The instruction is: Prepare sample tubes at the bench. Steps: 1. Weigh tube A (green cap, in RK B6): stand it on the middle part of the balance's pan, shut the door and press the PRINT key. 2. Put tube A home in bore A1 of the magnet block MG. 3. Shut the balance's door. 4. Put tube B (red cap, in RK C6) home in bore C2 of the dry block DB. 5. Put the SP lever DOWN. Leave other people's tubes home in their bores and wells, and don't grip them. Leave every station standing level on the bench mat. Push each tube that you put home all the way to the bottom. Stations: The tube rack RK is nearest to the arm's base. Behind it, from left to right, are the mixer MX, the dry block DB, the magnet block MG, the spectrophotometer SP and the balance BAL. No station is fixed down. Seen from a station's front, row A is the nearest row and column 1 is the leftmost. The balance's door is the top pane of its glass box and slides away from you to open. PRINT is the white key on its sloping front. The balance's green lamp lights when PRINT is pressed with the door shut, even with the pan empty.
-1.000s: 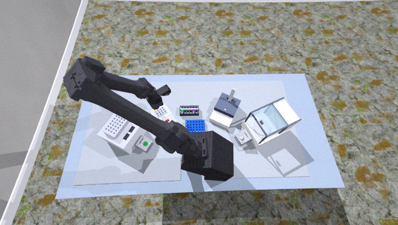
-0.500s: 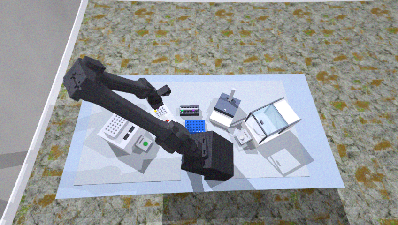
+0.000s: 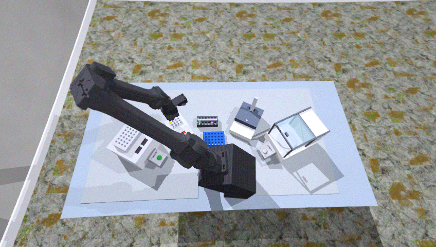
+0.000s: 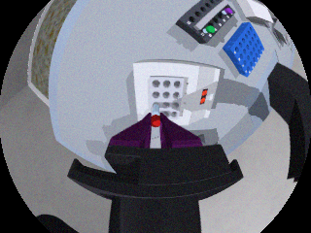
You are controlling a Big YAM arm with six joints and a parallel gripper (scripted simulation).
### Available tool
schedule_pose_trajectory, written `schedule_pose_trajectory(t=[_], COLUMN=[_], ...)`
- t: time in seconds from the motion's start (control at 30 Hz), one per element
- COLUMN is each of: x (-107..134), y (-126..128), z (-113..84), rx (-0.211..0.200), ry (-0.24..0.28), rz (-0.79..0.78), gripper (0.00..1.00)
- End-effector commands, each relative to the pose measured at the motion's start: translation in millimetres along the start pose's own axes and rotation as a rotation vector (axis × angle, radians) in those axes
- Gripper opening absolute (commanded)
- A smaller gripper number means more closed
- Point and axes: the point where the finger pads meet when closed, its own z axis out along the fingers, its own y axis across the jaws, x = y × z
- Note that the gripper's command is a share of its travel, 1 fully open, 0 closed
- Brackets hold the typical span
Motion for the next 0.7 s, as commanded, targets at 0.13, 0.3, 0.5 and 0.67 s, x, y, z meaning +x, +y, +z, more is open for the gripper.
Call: schedule_pose_trajectory(t=[0.13,0.3,0.5,0.67], x=[1,5,5,5], y=[4,3,2,3], z=[0.3,10.1,12.2,14.6], rx=[-0.01,-0.003,-0.002,-0.003], ry=[0.0,0.005,0.005,0.005], rz=[0.001,0.0,0.001,0.0], gripper=[0.09,0.09,0.09,0.09])
